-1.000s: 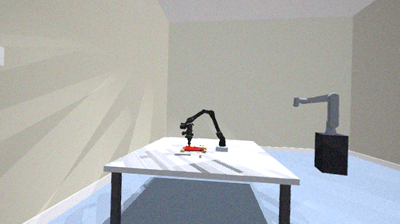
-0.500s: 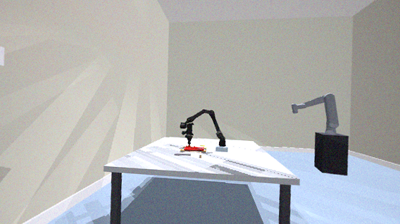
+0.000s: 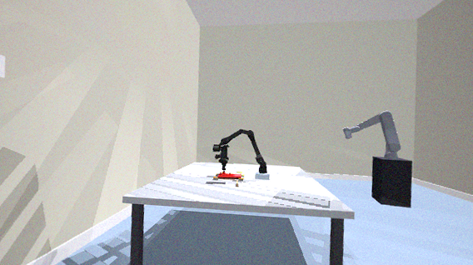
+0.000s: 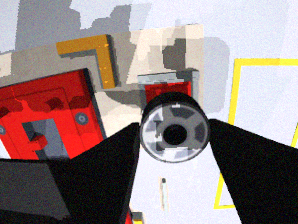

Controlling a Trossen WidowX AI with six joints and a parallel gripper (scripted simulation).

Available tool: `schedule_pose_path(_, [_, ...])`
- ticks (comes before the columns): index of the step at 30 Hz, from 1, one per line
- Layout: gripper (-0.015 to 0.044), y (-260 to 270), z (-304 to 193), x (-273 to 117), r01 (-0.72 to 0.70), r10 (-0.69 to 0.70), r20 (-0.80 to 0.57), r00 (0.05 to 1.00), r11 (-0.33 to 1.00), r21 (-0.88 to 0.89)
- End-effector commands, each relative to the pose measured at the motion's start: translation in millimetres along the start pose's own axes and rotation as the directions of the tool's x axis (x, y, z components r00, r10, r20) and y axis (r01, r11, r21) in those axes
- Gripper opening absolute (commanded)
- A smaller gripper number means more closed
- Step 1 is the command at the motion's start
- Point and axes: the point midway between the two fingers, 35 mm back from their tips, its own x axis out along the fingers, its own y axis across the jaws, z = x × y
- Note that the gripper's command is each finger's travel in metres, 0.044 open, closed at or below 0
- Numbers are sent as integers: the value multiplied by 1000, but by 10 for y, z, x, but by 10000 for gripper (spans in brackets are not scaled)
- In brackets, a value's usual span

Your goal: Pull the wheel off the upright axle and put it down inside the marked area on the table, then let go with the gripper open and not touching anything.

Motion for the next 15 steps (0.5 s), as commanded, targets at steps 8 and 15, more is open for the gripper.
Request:
schedule_pose_path(8, [0, 0, 1, -70, 1, -1, 6, 1000, 1000, 1])
schedule_pose_path(15, [0, 0, 0, -94, 1, -1, 6, 1000, 1000, 0])
